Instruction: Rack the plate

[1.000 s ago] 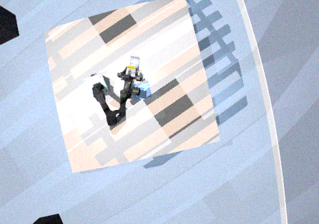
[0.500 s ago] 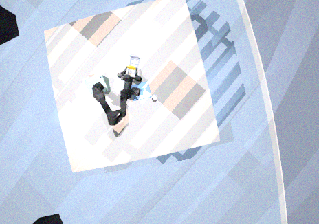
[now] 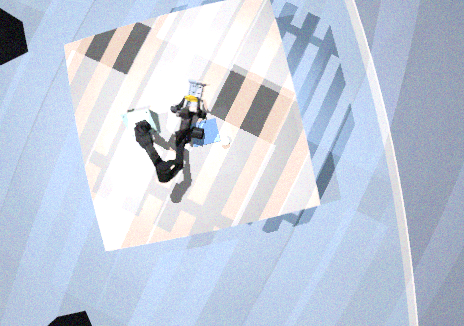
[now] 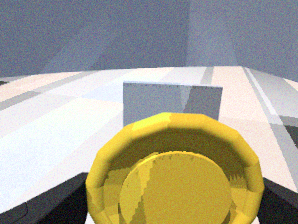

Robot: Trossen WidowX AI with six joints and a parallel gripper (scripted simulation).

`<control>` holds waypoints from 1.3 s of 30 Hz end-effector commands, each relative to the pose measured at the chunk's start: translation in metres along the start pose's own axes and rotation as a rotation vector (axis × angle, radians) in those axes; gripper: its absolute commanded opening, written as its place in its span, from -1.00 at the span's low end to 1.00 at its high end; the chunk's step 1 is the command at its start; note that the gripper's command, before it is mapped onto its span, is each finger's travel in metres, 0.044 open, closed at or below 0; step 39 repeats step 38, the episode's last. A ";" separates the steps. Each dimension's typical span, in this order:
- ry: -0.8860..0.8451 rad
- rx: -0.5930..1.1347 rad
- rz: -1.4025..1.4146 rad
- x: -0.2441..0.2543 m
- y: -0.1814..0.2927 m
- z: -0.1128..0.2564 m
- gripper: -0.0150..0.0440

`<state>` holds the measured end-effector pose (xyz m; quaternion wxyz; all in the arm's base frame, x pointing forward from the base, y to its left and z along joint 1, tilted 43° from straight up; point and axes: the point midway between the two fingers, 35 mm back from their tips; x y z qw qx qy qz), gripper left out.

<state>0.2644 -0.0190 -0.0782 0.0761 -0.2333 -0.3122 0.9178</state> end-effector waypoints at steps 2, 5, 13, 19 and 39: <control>0.000 0.000 0.000 0.000 0.000 0.000 0.86; 0.000 0.000 0.000 0.000 0.000 0.000 0.86; -0.006 0.007 0.001 -0.011 -0.026 0.002 0.86; 0.003 -0.002 -0.003 -0.025 -0.097 0.008 0.86; -0.106 0.197 -0.270 -0.029 -0.112 0.003 0.86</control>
Point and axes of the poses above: the point midway between the two fingers, 35 mm back from their tips, its own z axis back along the fingers, its own x axis across the jaws, y = z × x, and after that the axes turned 11 degrees about z, right-handed
